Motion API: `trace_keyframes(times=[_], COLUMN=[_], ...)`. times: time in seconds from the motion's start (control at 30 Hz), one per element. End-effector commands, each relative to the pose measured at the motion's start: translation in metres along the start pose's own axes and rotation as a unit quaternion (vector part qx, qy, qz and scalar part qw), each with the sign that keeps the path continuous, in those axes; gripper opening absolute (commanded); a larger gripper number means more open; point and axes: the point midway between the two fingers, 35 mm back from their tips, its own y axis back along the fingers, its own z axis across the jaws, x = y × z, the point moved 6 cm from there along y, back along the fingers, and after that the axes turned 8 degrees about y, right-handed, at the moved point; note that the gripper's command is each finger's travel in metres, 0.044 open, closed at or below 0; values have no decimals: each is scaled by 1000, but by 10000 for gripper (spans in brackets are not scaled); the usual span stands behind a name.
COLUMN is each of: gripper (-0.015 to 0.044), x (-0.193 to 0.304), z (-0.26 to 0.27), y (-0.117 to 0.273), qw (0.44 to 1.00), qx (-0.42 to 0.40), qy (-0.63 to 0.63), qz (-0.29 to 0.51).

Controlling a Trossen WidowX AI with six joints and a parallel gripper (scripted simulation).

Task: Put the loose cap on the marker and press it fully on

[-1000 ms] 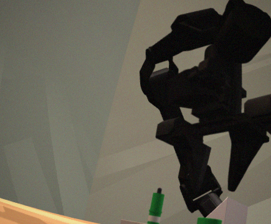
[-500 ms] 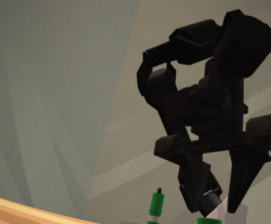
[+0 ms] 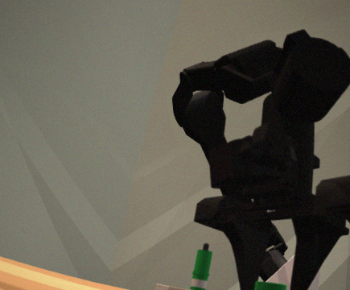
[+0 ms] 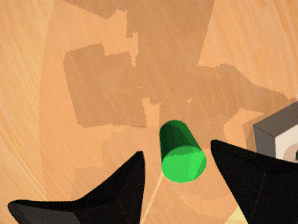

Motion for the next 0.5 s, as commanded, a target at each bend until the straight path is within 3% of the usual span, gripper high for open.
trace_keyframes(times=[0.0, 0.33, 0.47], gripper=[247, 247, 142], x=[1, 1, 1], z=[0, -1, -2], y=[-8, -21, -21], qw=[1000, 1000, 1000], qx=[2, 3, 2], qy=[2, 2, 2], qz=[0, -1, -1])
